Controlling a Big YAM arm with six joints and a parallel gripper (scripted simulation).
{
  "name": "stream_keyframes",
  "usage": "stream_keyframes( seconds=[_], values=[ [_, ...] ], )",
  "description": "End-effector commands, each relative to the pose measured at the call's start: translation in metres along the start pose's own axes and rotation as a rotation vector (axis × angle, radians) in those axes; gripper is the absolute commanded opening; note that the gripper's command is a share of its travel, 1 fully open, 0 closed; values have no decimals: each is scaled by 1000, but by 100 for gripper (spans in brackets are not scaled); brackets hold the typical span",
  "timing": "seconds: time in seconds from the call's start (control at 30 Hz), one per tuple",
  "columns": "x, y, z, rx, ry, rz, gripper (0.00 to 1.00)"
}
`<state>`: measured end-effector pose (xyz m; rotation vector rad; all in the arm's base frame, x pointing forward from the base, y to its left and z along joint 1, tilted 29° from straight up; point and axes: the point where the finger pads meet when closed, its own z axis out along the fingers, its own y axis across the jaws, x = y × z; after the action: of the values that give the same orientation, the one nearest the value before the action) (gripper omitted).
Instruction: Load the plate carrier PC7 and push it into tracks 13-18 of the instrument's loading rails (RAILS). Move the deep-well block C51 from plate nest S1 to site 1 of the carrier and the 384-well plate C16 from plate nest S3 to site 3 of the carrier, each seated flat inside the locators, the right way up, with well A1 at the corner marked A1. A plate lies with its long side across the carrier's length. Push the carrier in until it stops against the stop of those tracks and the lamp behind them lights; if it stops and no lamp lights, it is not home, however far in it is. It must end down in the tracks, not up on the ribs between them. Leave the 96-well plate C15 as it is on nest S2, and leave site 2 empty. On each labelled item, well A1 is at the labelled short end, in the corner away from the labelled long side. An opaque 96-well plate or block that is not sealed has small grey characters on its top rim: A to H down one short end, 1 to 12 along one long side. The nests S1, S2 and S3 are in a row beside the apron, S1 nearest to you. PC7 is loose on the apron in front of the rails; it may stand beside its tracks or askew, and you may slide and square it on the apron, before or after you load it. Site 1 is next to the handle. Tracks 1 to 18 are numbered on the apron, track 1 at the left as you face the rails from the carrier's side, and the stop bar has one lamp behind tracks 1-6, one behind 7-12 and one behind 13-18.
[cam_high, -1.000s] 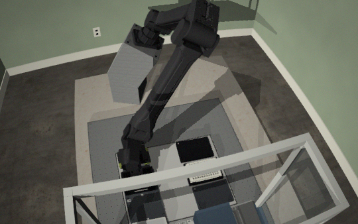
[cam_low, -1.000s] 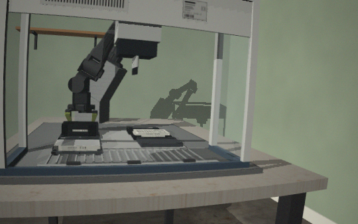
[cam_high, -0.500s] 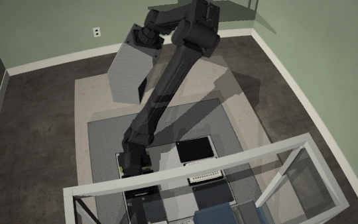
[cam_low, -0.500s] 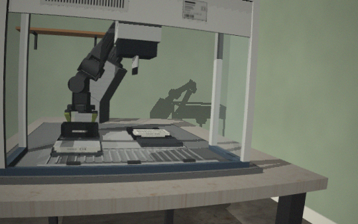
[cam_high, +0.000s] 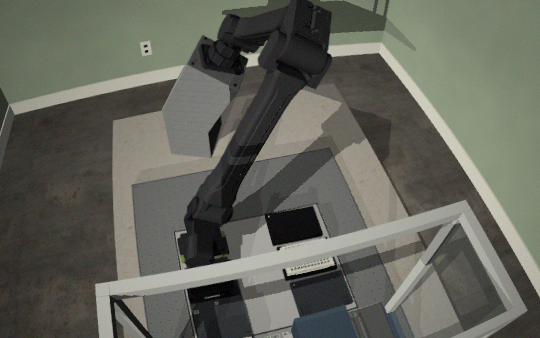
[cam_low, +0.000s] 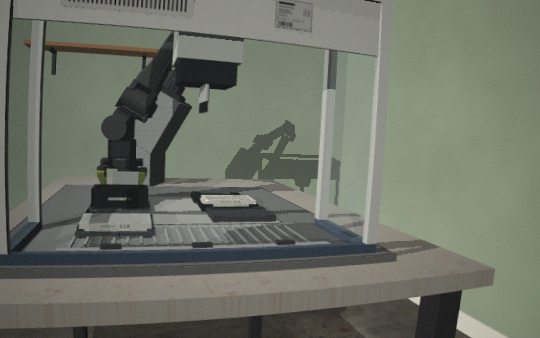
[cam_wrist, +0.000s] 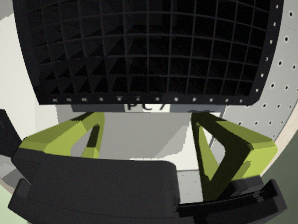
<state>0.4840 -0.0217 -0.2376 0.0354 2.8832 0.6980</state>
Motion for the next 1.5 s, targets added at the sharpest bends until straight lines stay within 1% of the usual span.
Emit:
stream_keyframes(
  seconds=[0.0,0.03,0.07,0.13,0.2,0.6,0.63,0.7,0.8,1.17,1.2,1.27,1.33,1.47],
  values=[
    [-34,5,-4,6,-42,-27,80],
    [-34,5,-4,6,-42,-27,80],
    [-40,6,-6,9,-55,-39,80],
    [-38,6,-5,6,-42,-30,80],
    [-42,6,-6,7,-48,-33,80],
    [-49,5,-3,6,-41,-25,80],
    [-55,5,-5,9,-57,-33,80],
    [-51,5,-3,6,-37,-22,80],
    [-56,5,-3,7,-44,-26,80],
    [-64,5,-3,7,-42,-23,80],
    [-70,6,-6,9,-54,-30,80],
    [-66,5,-3,6,-36,-20,80],
    [-70,5,-3,7,-44,-24,80],
    [-73,5,-3,7,-43,-23,80]
  ],
)
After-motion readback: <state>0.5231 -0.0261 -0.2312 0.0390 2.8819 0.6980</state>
